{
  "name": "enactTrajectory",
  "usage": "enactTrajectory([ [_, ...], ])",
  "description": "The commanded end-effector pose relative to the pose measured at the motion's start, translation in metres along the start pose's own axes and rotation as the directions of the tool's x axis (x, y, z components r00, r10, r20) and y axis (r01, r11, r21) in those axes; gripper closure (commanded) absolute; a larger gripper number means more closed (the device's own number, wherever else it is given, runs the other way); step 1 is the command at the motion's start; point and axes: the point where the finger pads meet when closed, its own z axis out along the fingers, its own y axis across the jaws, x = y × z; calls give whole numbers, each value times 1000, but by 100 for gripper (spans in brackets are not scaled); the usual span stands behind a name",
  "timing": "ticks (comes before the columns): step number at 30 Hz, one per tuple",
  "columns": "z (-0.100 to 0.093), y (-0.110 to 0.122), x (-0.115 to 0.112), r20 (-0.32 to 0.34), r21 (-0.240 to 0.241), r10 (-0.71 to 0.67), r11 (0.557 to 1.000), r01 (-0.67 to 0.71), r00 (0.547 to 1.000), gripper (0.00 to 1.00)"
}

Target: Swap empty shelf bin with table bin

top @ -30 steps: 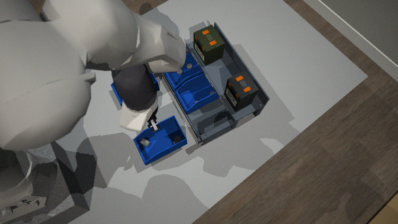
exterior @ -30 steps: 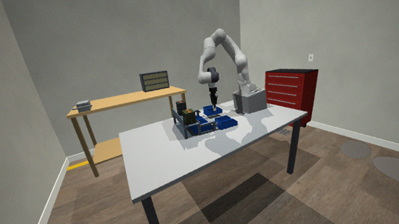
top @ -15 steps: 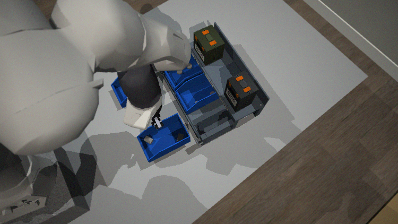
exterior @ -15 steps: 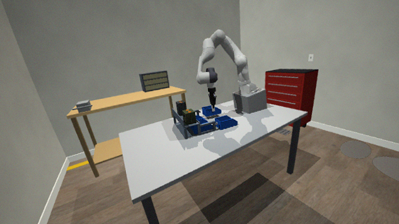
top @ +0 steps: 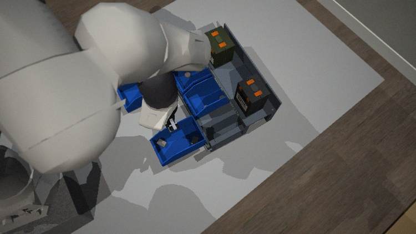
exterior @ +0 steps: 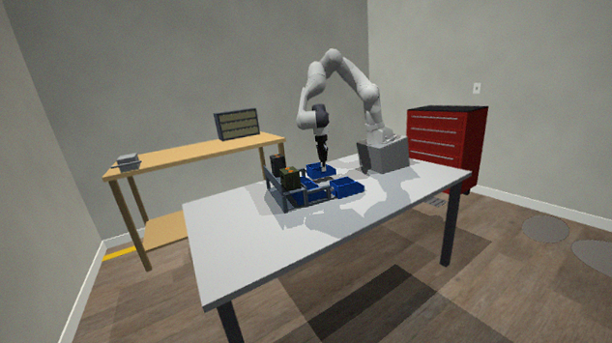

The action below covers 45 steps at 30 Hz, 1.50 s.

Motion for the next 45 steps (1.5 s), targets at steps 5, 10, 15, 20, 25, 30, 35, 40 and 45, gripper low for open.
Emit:
enactTrajectory([
  [5,-2,-3,1,-9,10,-20,1000,20,1000,100],
  [10,-2,-3,0,-24,11,-20,1000,20,1000,100],
  [15,-6,-3,-3,-100,13,-19,1000,21,995,100],
  [20,-10,-4,-8,-203,16,-18,1000,22,979,100],
  [25,-13,-4,-10,-263,17,-17,1000,22,965,100],
  [30,-14,-4,-12,-286,18,-17,1000,23,958,100],
  [35,-14,-4,-12,-287,18,-17,1000,23,958,100],
  [40,-14,-4,-12,-287,18,-17,1000,23,958,100],
  [45,-14,-4,-12,-287,18,-17,1000,23,958,100],
])
